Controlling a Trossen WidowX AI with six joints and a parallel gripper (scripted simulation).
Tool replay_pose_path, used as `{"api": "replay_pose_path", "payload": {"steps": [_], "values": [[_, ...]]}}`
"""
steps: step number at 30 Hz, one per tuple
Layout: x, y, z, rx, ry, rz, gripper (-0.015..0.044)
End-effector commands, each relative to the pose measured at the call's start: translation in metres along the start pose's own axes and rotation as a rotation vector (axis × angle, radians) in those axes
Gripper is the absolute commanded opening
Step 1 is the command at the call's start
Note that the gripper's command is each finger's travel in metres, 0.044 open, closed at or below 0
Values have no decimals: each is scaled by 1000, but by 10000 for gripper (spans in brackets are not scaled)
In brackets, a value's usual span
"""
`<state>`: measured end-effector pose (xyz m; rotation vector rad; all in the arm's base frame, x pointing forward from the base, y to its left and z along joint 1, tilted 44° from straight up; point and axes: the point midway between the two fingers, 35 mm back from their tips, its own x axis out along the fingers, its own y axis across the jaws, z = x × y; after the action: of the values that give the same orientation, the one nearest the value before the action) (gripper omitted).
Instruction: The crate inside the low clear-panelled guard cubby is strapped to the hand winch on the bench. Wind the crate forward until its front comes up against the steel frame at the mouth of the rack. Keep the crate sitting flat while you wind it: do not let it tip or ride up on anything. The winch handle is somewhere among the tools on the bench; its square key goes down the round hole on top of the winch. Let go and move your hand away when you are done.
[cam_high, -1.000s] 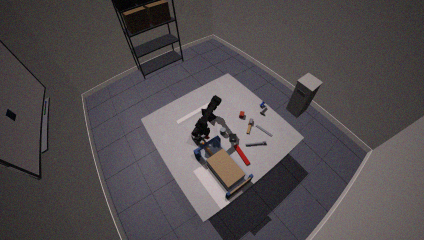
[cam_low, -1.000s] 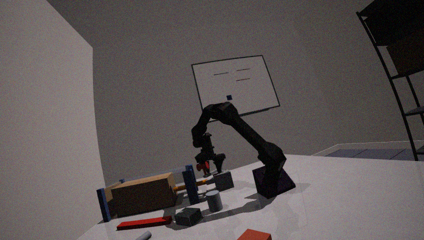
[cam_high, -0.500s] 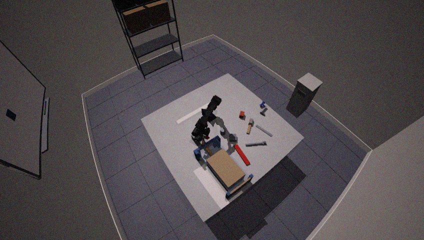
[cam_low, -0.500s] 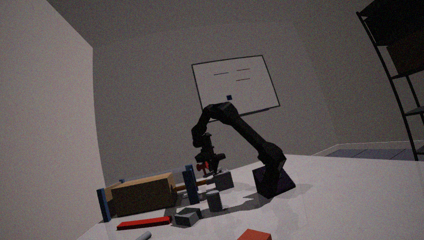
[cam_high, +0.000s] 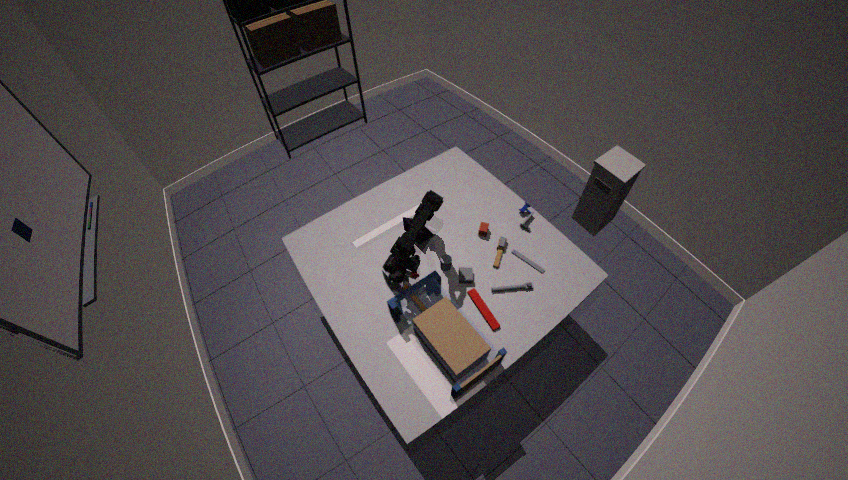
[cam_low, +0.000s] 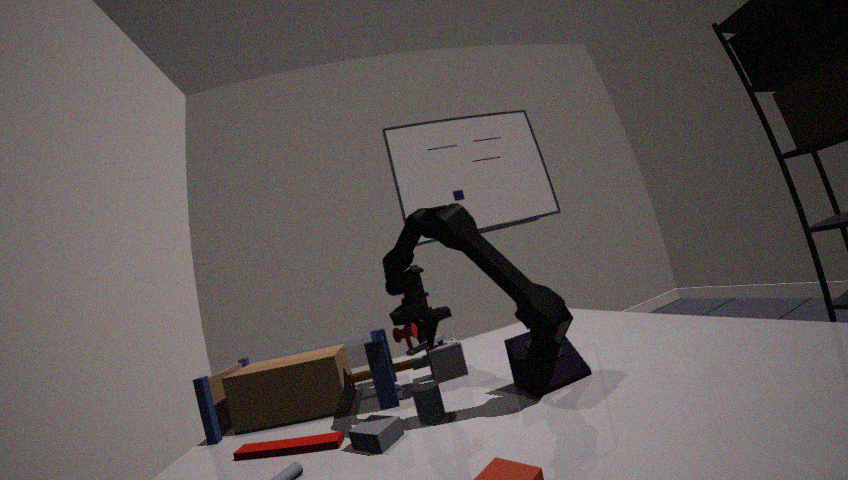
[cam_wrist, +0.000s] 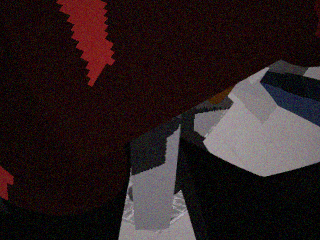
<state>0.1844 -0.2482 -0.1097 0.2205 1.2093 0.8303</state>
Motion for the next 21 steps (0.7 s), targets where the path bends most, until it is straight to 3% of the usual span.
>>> {"api": "replay_pose_path", "payload": {"steps": [1, 21], "values": [[-1, 0, -1, 0, -11, -11, 0], [-1, 4, -5, 1, -61, -49, 0]]}}
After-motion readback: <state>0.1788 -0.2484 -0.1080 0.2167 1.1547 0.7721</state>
